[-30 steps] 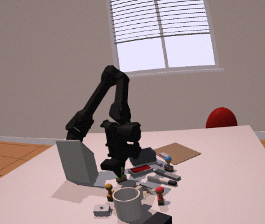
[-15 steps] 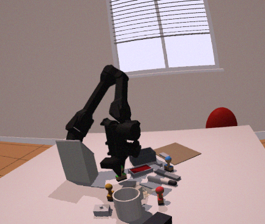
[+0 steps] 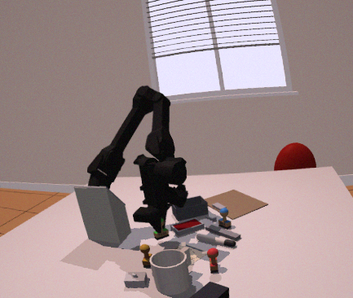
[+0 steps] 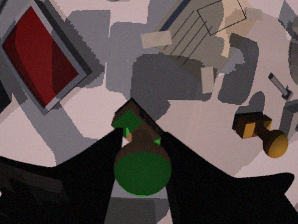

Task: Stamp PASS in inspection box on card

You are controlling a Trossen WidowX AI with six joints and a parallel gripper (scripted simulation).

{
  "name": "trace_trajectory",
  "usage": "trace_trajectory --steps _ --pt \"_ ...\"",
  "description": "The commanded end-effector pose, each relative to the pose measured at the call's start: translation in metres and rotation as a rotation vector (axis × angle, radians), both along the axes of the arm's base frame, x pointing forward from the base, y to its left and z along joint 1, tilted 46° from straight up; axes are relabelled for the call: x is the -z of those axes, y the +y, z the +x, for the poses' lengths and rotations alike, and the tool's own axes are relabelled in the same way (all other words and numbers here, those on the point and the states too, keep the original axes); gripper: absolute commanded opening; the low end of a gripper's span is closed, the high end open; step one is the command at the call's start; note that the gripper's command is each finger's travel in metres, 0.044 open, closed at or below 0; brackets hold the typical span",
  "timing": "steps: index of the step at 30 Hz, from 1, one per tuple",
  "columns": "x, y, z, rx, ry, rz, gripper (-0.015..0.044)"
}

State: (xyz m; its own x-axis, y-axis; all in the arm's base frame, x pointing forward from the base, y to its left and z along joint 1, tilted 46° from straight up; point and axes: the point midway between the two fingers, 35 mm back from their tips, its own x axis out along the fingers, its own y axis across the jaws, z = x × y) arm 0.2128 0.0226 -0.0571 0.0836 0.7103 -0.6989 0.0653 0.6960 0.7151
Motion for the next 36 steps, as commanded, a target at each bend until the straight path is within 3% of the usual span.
trace_trajectory --steps 1,36 --pt "-0.002 -0.003 0.002 -0.004 -0.010 -0.008 0.0000" --pt "-0.013 -0.015 0.001 -0.004 -0.009 -0.011 0.0000"
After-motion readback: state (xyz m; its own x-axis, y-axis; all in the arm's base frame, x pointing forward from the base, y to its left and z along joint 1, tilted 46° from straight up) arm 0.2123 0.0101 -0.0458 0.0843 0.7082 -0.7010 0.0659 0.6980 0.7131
